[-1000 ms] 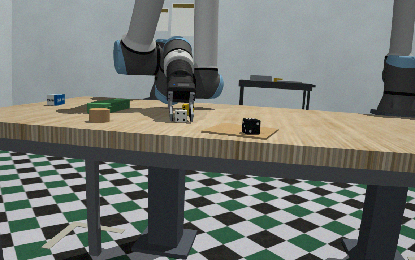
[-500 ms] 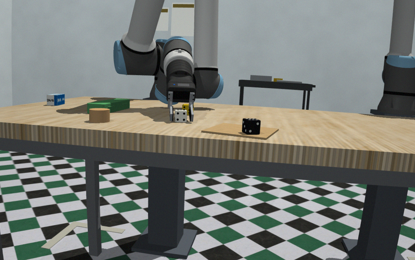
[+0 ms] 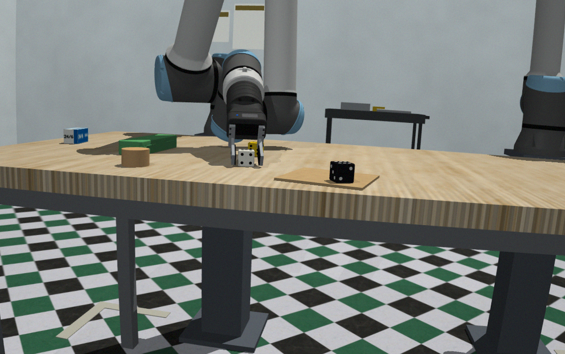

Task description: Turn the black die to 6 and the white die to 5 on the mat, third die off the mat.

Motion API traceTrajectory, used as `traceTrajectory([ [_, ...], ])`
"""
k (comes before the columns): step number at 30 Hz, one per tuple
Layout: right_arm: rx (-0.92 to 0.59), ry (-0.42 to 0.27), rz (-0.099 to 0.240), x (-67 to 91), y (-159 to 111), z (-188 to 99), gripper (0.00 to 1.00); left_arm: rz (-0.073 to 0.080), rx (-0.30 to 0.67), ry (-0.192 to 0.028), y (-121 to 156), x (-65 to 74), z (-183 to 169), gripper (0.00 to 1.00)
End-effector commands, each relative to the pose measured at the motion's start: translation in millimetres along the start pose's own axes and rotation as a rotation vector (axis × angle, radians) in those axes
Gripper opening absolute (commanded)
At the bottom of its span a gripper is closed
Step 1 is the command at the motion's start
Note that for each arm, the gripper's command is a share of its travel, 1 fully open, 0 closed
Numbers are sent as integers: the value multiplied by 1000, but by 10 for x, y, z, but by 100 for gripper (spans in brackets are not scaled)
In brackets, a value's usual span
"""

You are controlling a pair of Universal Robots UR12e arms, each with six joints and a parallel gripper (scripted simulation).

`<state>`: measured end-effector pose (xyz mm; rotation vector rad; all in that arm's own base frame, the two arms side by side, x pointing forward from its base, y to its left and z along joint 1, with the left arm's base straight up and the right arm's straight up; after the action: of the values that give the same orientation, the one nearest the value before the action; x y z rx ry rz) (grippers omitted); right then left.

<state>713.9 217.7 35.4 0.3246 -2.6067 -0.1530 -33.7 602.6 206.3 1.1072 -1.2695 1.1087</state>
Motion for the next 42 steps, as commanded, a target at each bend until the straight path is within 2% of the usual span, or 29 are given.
traceTrajectory([
  [1,0,-1,0,4,2,-6,87,0,0,-2,0,7,-5,100],
  [8,0,-1,0,77,1,-6,87,0,0,-2,0,7,-5,100],
  [20,0,-1,0,469,1,-6,87,0,0,-2,0,7,-5,100],
  [31,0,-1,0,511,5,-24,87,0,0,-2,0,7,-5,100],
  [42,0,-1,0,664,60,-306,87,0,0,-2,0,7,-5,100],
])
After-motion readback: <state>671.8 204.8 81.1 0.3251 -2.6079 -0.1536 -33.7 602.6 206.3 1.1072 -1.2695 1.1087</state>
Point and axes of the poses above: on each arm, the point where the finger pads meet when closed, its own x axis back along the fingers, its own y axis across the jaws, z = x × y, the point moved 3 cm from there along x, back along the fingers, and after that the axes turned 11 degrees about -x, right-handed, at the moved point
